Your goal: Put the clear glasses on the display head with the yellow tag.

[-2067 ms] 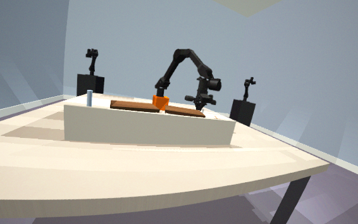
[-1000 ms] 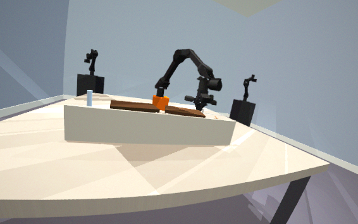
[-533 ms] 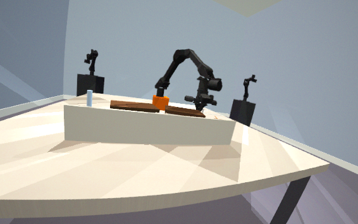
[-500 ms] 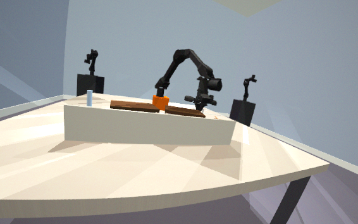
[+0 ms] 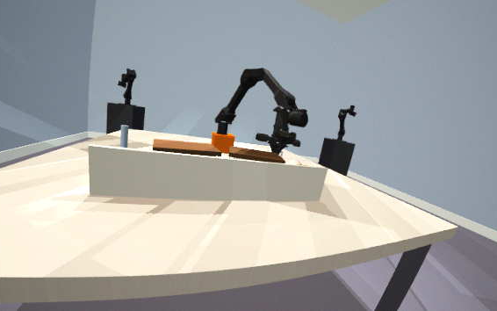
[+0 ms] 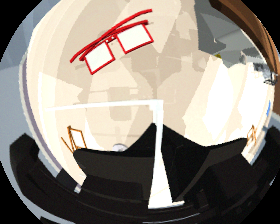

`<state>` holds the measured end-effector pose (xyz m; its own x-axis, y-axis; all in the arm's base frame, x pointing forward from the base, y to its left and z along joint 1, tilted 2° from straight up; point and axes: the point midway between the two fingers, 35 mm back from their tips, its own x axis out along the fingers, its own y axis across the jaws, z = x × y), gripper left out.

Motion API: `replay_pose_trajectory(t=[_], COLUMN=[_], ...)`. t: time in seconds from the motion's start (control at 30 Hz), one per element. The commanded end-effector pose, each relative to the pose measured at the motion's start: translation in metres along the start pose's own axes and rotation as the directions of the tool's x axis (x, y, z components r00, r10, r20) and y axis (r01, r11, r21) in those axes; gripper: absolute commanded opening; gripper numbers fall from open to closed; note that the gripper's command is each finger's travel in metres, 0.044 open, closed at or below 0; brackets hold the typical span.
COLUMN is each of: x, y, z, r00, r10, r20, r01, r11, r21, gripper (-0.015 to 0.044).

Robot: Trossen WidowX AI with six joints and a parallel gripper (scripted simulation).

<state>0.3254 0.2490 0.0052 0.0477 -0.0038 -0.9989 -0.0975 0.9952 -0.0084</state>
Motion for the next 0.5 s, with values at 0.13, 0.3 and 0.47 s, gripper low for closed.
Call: replay_pose_trajectory(t=[0.13,0.3,0.47], x=[-0.002,-0.029,-0.060], y=[0.000,0.000,0.000], z=[-0.004,-0.006,-0.009], r00=[1.000,1.000,1.000], r10=[-0.001,-0.001,-0.001], r20=[0.001,0.000,0.000], r01=[0.001,0.001,0.001], r11=[1.000,1.000,1.000], r21=[0.002,0.002,0.002], gripper=[0.0000,0.0000,0.0000])
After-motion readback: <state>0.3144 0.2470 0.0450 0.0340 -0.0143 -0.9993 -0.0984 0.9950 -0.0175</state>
